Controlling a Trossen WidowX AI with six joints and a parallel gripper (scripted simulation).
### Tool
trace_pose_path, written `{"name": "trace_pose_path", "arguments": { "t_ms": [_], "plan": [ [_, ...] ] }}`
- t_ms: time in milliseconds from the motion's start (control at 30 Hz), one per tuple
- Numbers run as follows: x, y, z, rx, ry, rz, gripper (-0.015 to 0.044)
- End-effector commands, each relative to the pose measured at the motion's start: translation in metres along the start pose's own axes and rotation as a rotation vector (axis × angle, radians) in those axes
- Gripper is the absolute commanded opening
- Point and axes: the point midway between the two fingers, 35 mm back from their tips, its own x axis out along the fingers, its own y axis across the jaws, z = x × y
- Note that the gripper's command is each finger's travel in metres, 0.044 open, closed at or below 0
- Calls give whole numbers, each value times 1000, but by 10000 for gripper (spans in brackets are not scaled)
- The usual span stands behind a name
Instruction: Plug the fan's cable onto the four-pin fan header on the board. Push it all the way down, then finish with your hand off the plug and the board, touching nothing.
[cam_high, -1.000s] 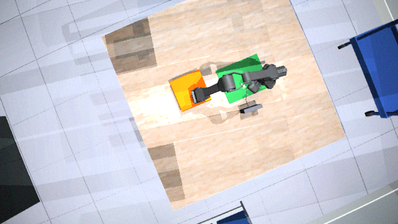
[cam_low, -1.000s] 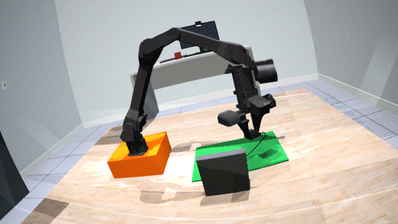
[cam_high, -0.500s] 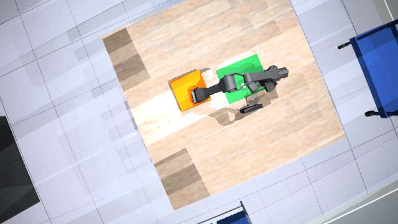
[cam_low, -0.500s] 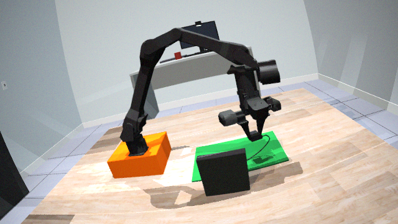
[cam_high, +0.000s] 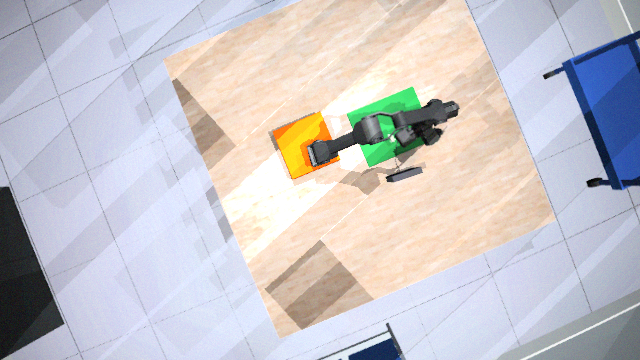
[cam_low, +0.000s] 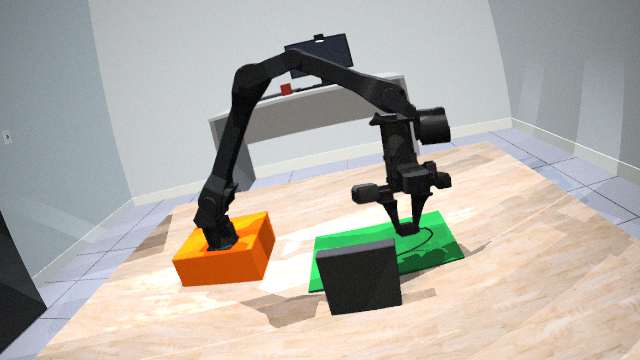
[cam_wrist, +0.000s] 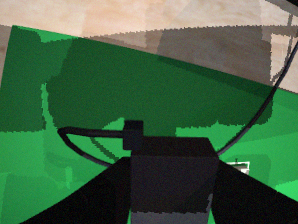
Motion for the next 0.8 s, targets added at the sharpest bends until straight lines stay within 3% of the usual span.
{"name": "trace_pose_path", "arguments": {
  "t_ms": [0, 767],
  "plan": [
    [6, -2, -1, 13, -50, -27, 0],
    [22, -8, -4, 55, -347, -117, 0]
  ]
}}
